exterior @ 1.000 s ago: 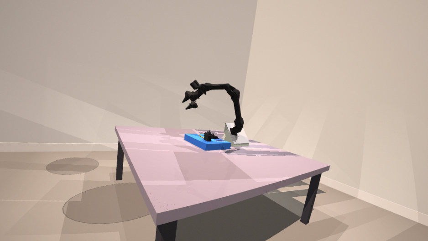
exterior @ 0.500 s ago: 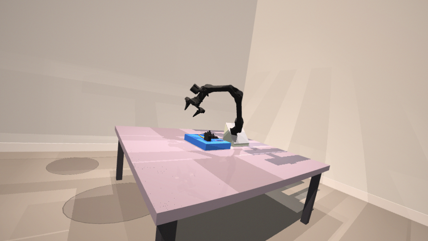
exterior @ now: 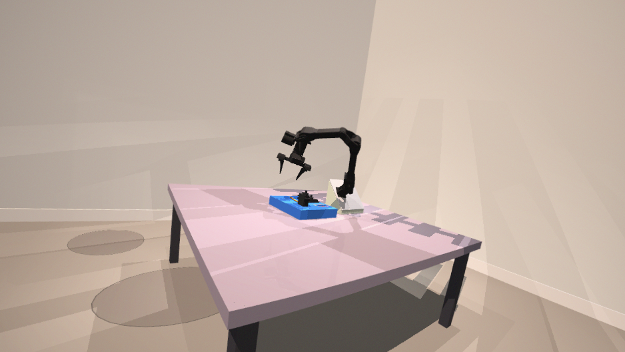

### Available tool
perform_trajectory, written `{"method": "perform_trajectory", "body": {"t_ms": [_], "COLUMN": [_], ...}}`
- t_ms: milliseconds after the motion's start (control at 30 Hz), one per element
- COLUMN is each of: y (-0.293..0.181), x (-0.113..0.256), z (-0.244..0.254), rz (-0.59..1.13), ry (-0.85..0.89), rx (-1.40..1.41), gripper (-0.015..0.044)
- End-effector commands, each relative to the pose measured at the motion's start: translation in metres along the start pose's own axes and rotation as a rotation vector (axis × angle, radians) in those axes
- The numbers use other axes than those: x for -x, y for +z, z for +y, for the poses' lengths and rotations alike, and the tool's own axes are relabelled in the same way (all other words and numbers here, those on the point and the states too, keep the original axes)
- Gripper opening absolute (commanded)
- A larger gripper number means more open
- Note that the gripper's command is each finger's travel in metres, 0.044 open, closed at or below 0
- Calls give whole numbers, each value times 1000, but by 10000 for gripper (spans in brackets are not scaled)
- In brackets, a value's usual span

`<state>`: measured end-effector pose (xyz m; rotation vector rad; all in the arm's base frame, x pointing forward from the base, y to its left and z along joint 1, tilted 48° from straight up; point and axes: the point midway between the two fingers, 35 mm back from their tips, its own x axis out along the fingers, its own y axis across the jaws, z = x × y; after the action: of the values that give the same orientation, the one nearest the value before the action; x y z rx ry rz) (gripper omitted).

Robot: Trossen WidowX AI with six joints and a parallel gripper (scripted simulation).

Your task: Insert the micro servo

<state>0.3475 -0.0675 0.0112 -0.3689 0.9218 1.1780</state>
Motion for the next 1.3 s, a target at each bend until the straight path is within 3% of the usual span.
{"method": "perform_trajectory", "body": {"t_ms": [0, 400, 1267], "y": [17, 58, 61], "x": [-4, -11, -51], "z": [22, 81, 91], "rz": [-20, -98, -101], "ry": [62, 227, 230], "rx": [114, 423, 427], "gripper": [440, 440, 440]}}
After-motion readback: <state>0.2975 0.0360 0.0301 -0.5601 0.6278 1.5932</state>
